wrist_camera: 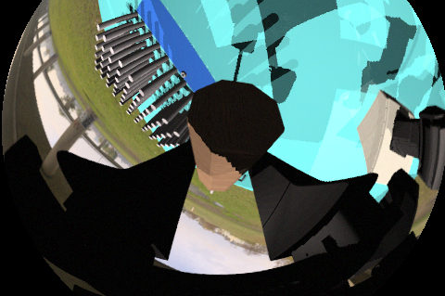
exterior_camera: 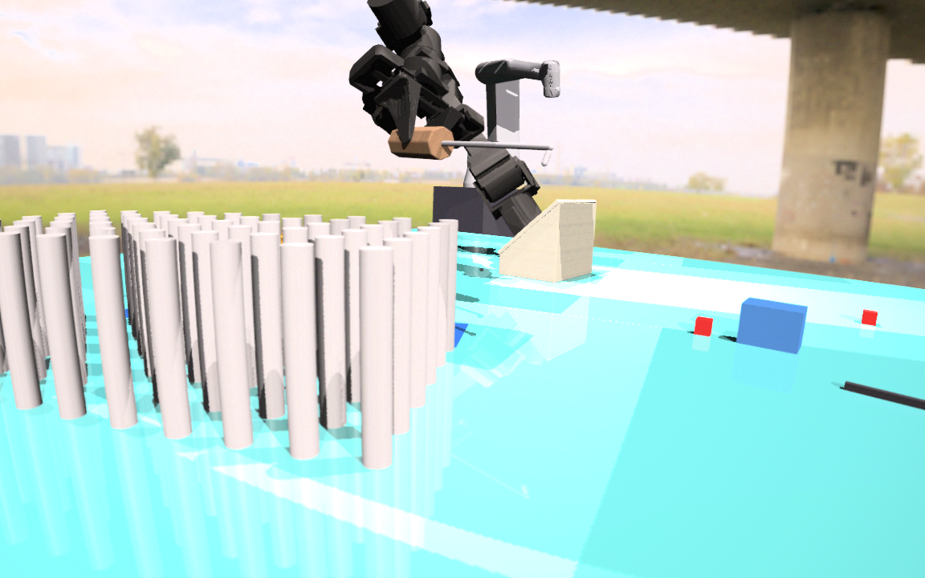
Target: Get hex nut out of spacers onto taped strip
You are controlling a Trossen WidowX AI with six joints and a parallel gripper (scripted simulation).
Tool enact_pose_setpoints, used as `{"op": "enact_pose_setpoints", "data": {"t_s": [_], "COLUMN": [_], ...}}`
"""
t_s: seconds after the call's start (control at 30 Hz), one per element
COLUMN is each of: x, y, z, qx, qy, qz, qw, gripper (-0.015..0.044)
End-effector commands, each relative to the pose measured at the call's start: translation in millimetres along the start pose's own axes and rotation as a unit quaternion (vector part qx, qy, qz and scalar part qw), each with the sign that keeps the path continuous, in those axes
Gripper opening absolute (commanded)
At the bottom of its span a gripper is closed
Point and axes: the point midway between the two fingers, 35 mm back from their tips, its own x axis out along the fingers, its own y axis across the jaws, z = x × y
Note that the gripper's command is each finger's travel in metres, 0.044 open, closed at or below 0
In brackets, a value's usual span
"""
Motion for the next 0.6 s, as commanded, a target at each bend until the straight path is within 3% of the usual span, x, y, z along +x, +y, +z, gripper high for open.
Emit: {"op": "enact_pose_setpoints", "data": {"t_s": [0.0,0.57], "x": [0.0,6.9], "y": [2.8,0.7], "z": [-11.6,-51.1], "qx": [-0.071,-0.356], "qy": [0.011,0.033], "qz": [0.001,-0.004], "qw": [0.997,0.934], "gripper": [0.0,0.0]}}
